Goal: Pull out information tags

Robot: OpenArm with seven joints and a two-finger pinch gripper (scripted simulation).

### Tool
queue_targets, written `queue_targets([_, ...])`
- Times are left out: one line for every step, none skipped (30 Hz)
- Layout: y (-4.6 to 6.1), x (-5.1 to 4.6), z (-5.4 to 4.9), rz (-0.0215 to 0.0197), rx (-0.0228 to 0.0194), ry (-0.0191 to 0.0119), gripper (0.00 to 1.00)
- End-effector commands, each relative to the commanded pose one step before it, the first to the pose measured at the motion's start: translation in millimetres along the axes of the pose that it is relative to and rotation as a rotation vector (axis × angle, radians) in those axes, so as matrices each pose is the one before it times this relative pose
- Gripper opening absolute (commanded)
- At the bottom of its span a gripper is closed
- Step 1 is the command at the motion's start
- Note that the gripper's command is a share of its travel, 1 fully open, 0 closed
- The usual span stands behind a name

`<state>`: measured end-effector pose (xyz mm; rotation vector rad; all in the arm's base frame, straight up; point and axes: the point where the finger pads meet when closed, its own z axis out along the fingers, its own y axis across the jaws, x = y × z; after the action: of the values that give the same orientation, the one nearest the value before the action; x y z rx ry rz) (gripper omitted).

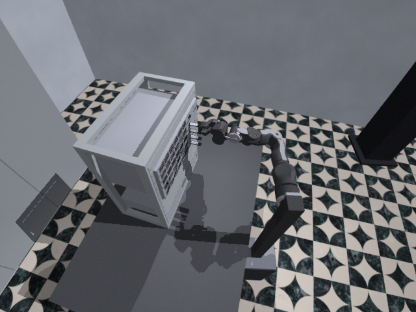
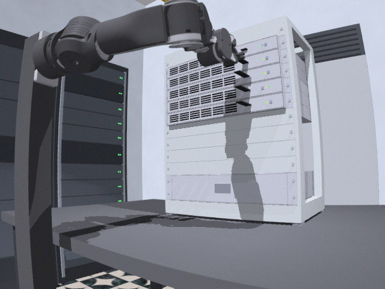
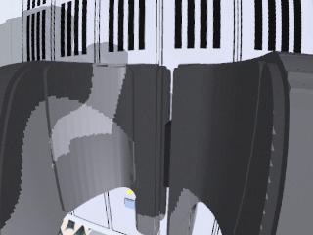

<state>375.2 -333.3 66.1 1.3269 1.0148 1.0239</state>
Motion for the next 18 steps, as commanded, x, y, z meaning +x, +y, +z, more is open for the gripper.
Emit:
queue_targets([2.85, 5.345, -1.69, -0.00135, -0.01107, 0.02175, 0.00])
queue_targets([0.00, 0.000, 0.00, 0.00000, 0.00000, 0.00000, 0.00])
queue_targets([0.00, 0.015, 0.00, -0.00002, 0.00000, 0.00009, 0.00])
queue_targets([0.00, 0.000, 0.00, 0.00000, 0.00000, 0.00000, 0.00])
queue_targets([0.00, 0.000, 0.00, 0.00000, 0.00000, 0.00000, 0.00])
queue_targets([0.00, 0.000, 0.00, 0.00000, 0.00000, 0.00000, 0.00])
queue_targets([0.00, 0.000, 0.00, 0.00000, 0.00000, 0.00000, 0.10])
queue_targets([0.00, -0.331, 0.00, 0.00055, 0.00000, -0.00203, 0.10])
queue_targets([0.05, -0.958, 0.20, 0.00090, 0.00001, -0.00334, 0.10])
queue_targets([0.00, -0.012, 0.00, 0.00001, 0.00000, -0.00003, 0.10])
queue_targets([-0.02, 0.354, -0.10, -0.00026, -0.00001, 0.00098, 0.10])
queue_targets([-0.01, 0.095, -0.03, -0.00007, 0.00000, 0.00026, 0.10])
queue_targets([0.00, -0.071, 0.02, 0.00005, 0.00000, -0.00020, 0.10])
queue_targets([0.00, -0.002, 0.00, 0.00000, 0.00000, -0.00001, 0.10])
queue_targets([0.00, 0.000, 0.00, 0.00000, 0.00000, 0.00000, 0.10])
queue_targets([0.00, 0.000, 0.00, 0.00000, 0.00000, 0.00000, 0.10])
queue_targets([0.00, 0.000, 0.00, 0.00000, 0.00000, 0.00000, 0.10])
queue_targets([0.00, 0.000, 0.00, 0.00000, 0.00000, 0.00000, 0.10])
